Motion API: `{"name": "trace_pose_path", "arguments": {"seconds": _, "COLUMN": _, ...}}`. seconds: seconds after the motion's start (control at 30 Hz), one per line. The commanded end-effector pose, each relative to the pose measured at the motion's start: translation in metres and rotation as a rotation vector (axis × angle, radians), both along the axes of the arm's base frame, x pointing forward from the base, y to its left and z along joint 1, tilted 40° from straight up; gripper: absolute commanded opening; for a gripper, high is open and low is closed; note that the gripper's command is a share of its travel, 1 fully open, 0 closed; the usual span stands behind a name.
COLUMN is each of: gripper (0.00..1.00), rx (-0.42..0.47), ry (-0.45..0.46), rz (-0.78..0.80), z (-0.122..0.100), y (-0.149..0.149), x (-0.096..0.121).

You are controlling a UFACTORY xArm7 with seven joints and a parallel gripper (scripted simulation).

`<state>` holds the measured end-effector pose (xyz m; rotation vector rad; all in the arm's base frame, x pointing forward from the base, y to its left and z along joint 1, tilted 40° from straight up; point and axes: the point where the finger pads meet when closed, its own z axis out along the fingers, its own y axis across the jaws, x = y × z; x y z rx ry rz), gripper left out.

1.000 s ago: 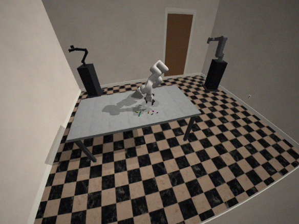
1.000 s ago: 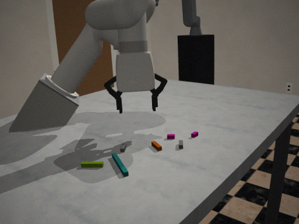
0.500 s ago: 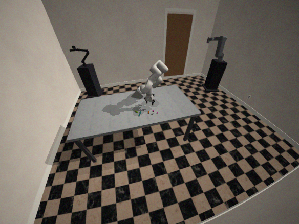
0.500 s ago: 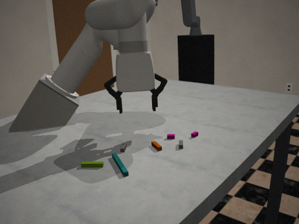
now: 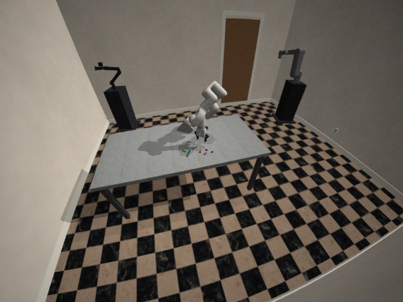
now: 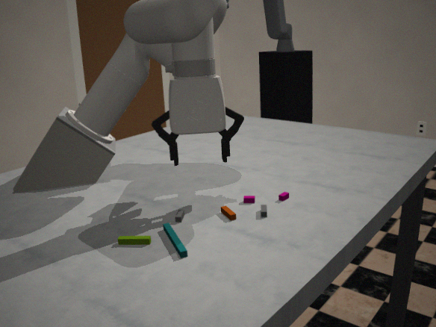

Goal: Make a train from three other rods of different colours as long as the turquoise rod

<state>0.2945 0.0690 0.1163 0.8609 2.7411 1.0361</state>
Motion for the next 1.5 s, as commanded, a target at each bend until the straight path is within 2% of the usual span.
{"name": "trace_pose_path", "arguments": {"seconds": 0.0, "gripper": 1.0, "rx": -0.001, "ry": -0.001, "rz": -0.002, "z": 0.0, "y": -0.001, "x": 0.001}}
{"name": "trace_pose_path", "arguments": {"seconds": 0.53, "gripper": 1.0, "rx": 0.0, "ry": 0.0, "rz": -0.003, "z": 0.0, "y": -0.001, "x": 0.001}}
{"name": "trace_pose_path", "arguments": {"seconds": 0.67, "gripper": 1.0, "rx": 0.016, "ry": 0.024, "rz": -0.039, "z": 0.001, "y": -0.003, "x": 0.005}}
{"name": "trace_pose_path", "arguments": {"seconds": 0.97, "gripper": 1.0, "rx": 0.131, "ry": 0.216, "rz": -0.306, "z": 0.002, "y": -0.022, "x": 0.033}}
{"name": "trace_pose_path", "arguments": {"seconds": 1.03, "gripper": 1.0, "rx": 0.131, "ry": 0.216, "rz": -0.306, "z": 0.002, "y": -0.022, "x": 0.033}}
{"name": "trace_pose_path", "arguments": {"seconds": 1.1, "gripper": 1.0, "rx": 0.173, "ry": 0.293, "rz": -0.407, "z": 0.001, "y": -0.03, "x": 0.042}}
{"name": "trace_pose_path", "arguments": {"seconds": 1.2, "gripper": 1.0, "rx": 0.195, "ry": 0.335, "rz": -0.462, "z": 0.0, "y": -0.034, "x": 0.048}}
{"name": "trace_pose_path", "arguments": {"seconds": 1.47, "gripper": 1.0, "rx": 0.279, "ry": 0.515, "rz": -0.691, "z": -0.006, "y": -0.052, "x": 0.068}}
